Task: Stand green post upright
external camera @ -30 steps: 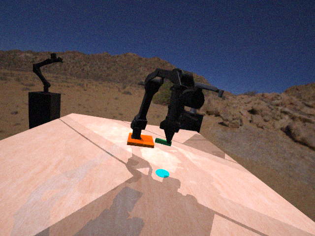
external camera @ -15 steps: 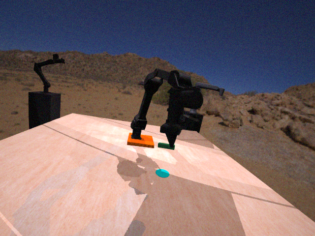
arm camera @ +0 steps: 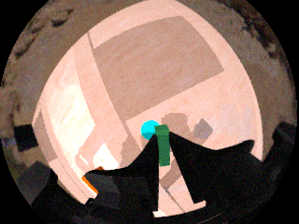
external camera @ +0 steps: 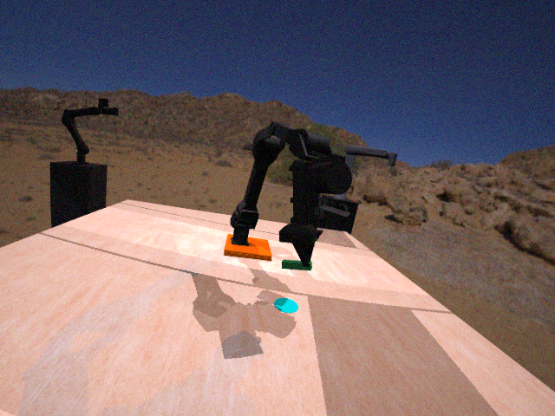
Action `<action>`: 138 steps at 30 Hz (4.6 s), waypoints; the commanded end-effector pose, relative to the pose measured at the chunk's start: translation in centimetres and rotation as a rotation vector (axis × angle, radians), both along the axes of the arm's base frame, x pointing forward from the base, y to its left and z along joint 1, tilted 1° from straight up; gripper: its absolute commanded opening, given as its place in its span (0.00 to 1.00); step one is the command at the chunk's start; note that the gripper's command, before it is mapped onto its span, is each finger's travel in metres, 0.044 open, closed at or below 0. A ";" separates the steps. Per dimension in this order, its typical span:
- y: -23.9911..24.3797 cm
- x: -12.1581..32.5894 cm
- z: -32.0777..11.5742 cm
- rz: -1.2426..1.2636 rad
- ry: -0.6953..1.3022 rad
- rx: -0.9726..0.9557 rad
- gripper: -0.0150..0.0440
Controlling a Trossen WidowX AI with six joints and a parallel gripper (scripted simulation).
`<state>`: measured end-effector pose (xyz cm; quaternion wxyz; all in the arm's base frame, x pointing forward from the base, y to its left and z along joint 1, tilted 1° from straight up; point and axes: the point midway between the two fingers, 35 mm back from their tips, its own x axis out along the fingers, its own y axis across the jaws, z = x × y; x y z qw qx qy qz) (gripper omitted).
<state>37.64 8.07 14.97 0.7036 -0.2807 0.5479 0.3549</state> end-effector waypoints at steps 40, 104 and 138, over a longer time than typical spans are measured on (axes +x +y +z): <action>0.0 2.9 -1.7 -0.114 -0.158 0.269 0.29; -1.3 4.3 -1.6 -0.158 -0.390 0.626 0.29; -2.2 3.1 -1.0 -0.123 -0.501 0.789 0.29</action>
